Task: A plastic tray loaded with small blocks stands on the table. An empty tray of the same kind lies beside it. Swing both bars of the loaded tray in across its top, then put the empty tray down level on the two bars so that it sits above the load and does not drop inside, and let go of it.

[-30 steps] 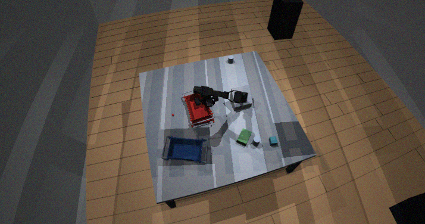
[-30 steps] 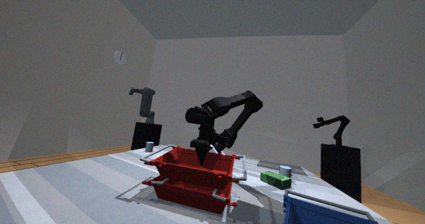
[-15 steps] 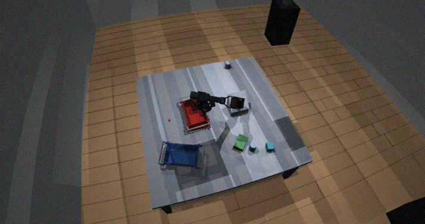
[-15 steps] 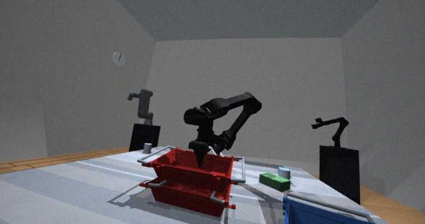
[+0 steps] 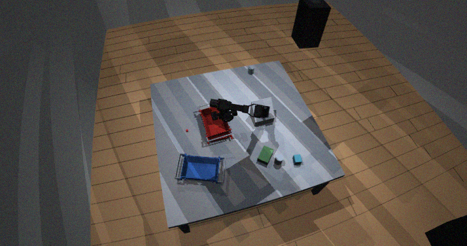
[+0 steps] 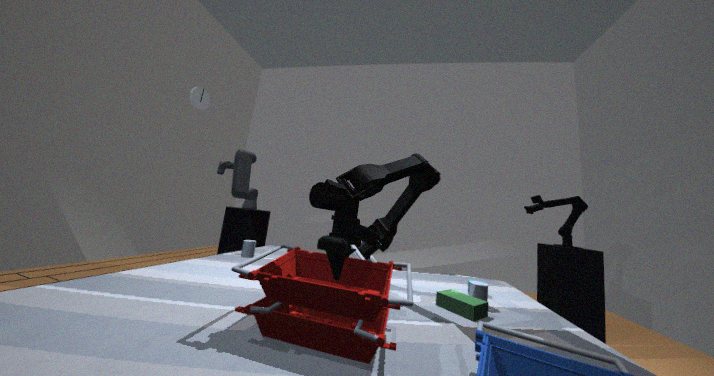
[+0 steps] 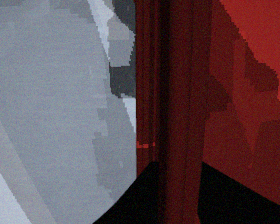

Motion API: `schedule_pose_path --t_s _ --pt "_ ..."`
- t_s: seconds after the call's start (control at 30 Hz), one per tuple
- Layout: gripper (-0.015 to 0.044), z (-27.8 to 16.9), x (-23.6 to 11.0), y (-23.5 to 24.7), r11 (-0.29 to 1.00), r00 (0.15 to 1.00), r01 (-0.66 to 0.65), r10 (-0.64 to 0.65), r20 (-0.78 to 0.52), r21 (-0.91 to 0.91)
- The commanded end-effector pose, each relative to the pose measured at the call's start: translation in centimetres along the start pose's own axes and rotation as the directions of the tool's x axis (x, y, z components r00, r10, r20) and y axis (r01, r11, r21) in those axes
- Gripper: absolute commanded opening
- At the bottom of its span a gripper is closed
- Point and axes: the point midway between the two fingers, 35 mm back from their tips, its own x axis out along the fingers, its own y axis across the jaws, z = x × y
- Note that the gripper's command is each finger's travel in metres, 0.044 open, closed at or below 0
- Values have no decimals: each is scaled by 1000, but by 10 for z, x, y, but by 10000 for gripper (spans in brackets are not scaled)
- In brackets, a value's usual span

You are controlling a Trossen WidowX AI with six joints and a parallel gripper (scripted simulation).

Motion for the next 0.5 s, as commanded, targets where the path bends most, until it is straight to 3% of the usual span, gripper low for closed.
schedule_pose_path --t_s 0.0,0.47 --pt "0 2 6 5 1000 1000 -27 27 4 8" --pt "0 3 14 7 1000 1000 -27 27 4 8"
